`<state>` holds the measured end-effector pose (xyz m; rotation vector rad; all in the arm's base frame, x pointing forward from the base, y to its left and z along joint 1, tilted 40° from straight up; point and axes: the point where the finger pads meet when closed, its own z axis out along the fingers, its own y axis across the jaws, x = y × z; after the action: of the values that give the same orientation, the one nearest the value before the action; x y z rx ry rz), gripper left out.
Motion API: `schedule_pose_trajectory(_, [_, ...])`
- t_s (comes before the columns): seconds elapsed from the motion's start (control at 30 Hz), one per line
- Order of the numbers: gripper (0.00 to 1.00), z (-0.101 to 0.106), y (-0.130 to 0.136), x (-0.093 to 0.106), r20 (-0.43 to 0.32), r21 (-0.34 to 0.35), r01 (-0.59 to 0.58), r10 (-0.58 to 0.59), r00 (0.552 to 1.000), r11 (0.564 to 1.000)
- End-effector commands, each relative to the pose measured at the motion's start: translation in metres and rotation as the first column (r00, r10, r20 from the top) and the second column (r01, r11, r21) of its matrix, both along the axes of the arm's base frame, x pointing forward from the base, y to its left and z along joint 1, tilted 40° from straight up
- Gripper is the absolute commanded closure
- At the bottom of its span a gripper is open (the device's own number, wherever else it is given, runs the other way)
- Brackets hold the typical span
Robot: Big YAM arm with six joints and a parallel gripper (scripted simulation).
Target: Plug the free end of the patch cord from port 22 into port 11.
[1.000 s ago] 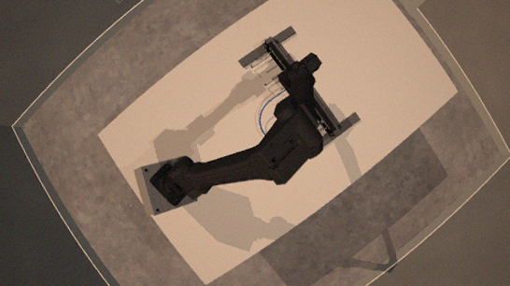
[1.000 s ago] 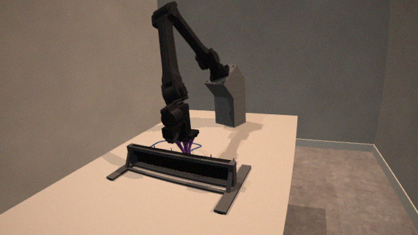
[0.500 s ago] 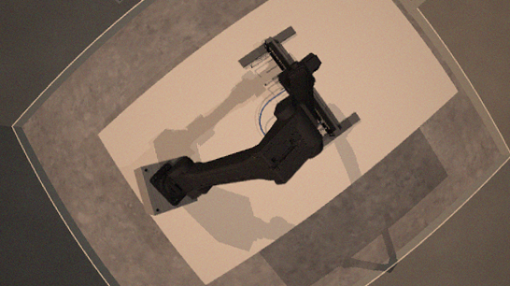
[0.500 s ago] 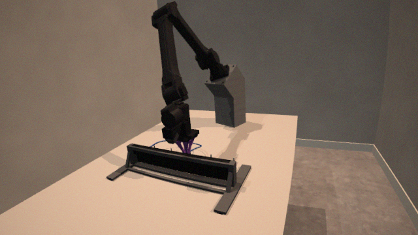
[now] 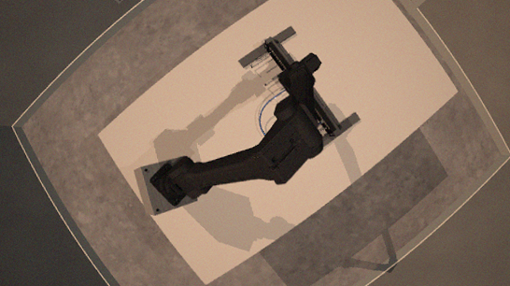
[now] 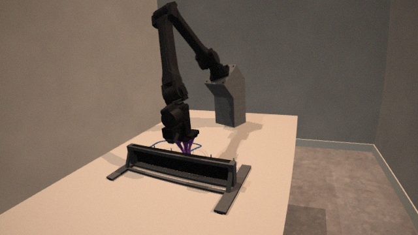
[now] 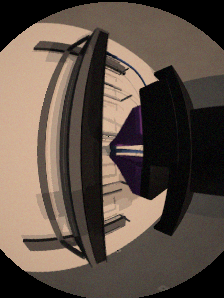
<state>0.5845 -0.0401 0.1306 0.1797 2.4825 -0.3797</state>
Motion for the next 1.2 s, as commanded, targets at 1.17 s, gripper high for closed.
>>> schedule_pose_trajectory(1.17, [1.0,0.0167,-0.0055,0.0095,0.031,-0.004,0.004,-0.004,1.0,1.0])
